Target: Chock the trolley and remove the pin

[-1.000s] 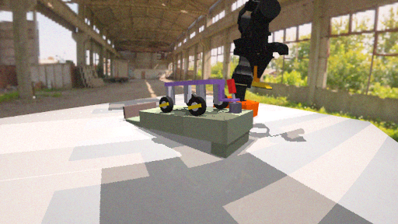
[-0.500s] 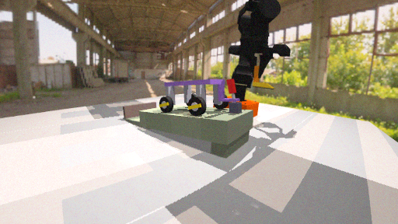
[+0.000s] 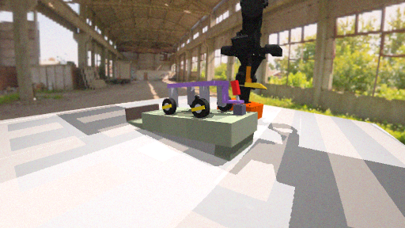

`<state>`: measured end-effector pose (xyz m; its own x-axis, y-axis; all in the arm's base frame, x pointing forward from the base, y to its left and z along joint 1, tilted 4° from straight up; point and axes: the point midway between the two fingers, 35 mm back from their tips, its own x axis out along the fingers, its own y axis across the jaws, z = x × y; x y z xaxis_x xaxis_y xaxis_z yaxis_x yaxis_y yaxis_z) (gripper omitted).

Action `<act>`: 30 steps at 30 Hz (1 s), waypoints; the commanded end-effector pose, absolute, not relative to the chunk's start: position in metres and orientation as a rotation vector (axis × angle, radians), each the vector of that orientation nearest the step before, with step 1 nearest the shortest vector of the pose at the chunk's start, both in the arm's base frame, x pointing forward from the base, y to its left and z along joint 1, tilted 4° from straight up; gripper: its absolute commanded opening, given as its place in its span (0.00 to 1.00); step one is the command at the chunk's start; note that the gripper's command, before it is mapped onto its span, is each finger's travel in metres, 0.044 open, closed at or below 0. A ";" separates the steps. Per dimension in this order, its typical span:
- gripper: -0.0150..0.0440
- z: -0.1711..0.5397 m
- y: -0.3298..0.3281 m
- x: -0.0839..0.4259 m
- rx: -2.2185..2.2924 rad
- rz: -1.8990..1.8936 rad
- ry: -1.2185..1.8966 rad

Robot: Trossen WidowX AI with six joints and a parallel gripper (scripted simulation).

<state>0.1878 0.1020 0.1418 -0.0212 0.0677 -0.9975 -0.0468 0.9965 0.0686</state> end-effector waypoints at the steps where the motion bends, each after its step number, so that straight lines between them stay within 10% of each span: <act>1: 0.25 0.139 0.089 0.191 0.009 0.091 1.594; 30: 0.25 0.126 -0.008 0.221 0.001 0.084 1.592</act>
